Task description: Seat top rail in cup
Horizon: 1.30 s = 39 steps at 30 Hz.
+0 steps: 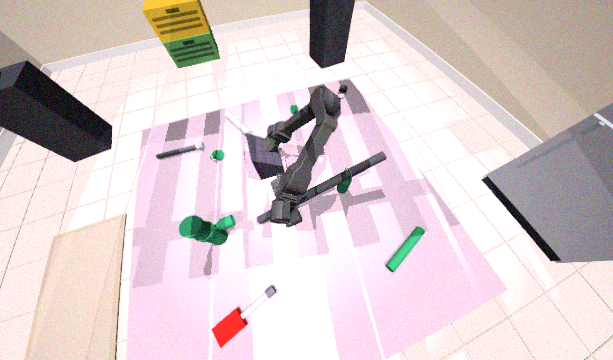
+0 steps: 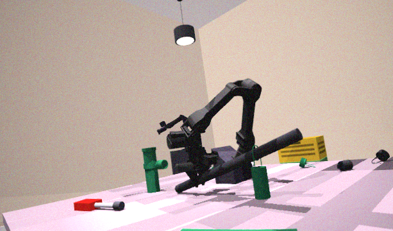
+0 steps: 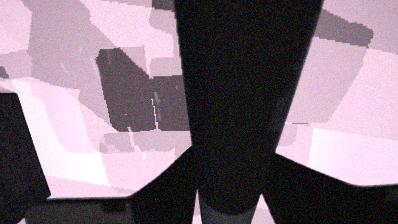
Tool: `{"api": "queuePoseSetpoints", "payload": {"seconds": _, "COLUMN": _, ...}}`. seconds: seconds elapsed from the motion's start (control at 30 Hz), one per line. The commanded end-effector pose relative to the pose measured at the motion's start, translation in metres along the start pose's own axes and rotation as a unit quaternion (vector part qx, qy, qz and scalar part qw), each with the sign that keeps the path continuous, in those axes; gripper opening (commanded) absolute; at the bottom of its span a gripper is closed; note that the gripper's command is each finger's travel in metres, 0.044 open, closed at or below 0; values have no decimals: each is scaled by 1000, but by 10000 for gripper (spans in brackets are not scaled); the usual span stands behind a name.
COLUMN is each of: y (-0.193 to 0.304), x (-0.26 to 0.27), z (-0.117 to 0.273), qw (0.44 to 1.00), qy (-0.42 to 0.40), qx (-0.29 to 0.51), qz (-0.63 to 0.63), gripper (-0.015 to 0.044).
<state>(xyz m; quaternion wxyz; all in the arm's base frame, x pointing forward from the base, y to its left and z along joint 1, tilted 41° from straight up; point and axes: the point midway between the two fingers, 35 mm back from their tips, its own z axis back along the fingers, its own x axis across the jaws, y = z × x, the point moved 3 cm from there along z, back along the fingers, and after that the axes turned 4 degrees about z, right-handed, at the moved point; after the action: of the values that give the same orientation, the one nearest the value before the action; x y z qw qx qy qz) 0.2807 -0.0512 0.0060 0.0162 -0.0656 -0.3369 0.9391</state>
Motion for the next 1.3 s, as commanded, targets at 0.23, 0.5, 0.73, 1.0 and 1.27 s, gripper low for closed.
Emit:
{"api": "queuePoseSetpoints", "payload": {"seconds": 0.23, "y": 16, "x": -1, "z": 31, "qw": 998, "qy": -1, "qx": 56, "qz": 1, "gripper": 0}}
{"api": "queuePoseSetpoints", "payload": {"seconds": 0.5, "y": 35, "x": 3, "z": 72, "qw": 991, "qy": -12, "qx": 134, "qz": -1, "gripper": 0}}
{"api": "queuePoseSetpoints", "payload": {"seconds": 0.73, "y": 35, "x": 3, "z": 72, "qw": 991, "qy": -12, "qx": 134, "qz": -1, "gripper": 0}}
{"api": "queuePoseSetpoints", "payload": {"seconds": 1.0, "y": 31, "x": 3, "z": 67, "qw": 992, "qy": -12, "qx": 122, "qz": -3, "gripper": 0}}
{"api": "queuePoseSetpoints", "payload": {"seconds": 1.27, "y": 32, "x": 3, "z": 68, "qw": 992, "qy": -12, "qx": 122, "qz": -3, "gripper": 0}}
